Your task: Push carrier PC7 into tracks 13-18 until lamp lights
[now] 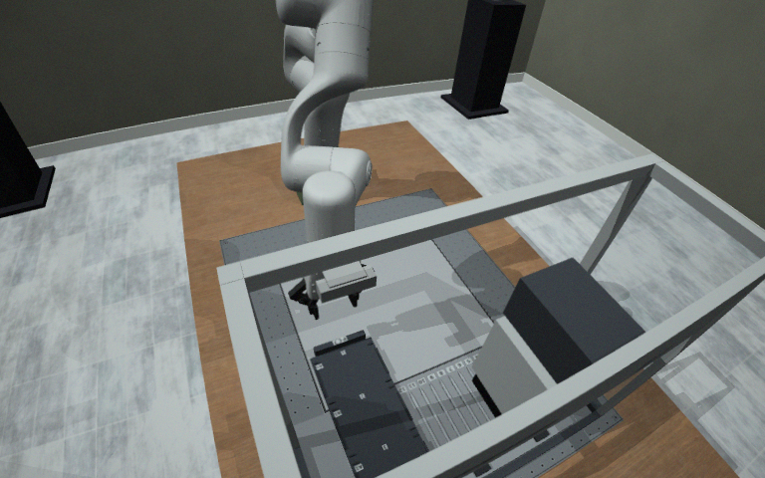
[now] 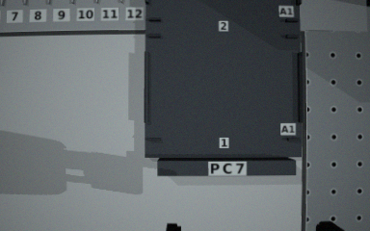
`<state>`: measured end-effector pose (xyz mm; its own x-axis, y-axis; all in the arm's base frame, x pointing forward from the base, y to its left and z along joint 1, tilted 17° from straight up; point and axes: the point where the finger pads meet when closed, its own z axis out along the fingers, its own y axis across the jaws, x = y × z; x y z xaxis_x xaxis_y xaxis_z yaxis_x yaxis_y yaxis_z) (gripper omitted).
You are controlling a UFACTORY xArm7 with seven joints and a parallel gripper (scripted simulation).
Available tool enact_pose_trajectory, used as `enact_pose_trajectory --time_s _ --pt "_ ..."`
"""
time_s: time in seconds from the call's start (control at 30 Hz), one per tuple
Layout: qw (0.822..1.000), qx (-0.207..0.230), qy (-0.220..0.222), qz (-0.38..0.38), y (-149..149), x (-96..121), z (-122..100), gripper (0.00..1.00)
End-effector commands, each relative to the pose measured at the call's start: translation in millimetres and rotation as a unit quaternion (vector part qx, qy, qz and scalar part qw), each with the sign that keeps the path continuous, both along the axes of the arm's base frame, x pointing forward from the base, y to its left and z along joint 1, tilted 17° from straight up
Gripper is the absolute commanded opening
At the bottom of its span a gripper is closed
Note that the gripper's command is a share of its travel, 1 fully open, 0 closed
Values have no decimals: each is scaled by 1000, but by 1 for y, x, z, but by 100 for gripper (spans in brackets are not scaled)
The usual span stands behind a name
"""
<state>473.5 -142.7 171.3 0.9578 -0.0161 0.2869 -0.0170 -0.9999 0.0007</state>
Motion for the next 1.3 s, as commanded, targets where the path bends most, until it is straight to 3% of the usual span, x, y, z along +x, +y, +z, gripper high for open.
enact_pose_trajectory --time_s 0.0,1.27 --pt "1000 -1 -2 0 -1 -1 9 82" --pt "1000 -1 -2 0 0 -16 57 82"
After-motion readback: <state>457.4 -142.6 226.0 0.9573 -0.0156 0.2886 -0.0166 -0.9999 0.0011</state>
